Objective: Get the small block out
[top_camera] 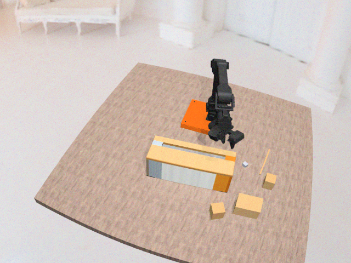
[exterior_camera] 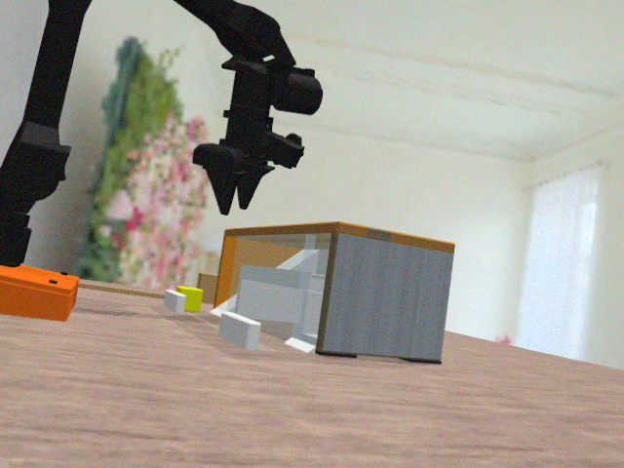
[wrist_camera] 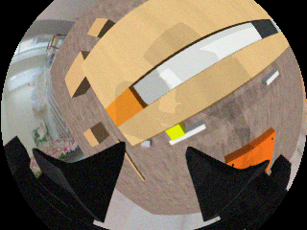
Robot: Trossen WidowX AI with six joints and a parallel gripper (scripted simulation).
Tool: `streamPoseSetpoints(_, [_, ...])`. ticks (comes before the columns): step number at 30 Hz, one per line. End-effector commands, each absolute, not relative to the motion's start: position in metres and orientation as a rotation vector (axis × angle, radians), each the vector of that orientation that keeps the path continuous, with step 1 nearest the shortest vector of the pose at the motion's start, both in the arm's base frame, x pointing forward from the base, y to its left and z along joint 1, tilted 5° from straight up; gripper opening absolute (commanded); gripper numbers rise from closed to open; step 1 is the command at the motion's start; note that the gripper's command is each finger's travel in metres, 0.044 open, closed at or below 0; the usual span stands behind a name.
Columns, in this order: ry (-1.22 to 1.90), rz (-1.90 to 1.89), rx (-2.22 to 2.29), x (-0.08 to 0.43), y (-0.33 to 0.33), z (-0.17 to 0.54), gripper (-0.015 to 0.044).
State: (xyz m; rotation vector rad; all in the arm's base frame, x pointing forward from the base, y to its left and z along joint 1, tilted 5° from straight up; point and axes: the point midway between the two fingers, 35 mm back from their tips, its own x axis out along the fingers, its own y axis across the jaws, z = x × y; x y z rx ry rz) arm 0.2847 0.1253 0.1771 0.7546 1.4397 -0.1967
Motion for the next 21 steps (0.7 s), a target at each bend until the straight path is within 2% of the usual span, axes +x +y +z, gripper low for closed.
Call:
streamPoseSetpoints(1, [1.294, 0.327, 0.039, 0.272, 0.136, 0.180, 0.0285])
streamPoseSetpoints(5, [1.202, 0.526, -0.306, 0.267, 0.139, 0.178, 0.0285])
streamPoseSetpoints(21, [0.881, 0.976, -1.180, 0.257, 0.145, 0.177, 0.0285])
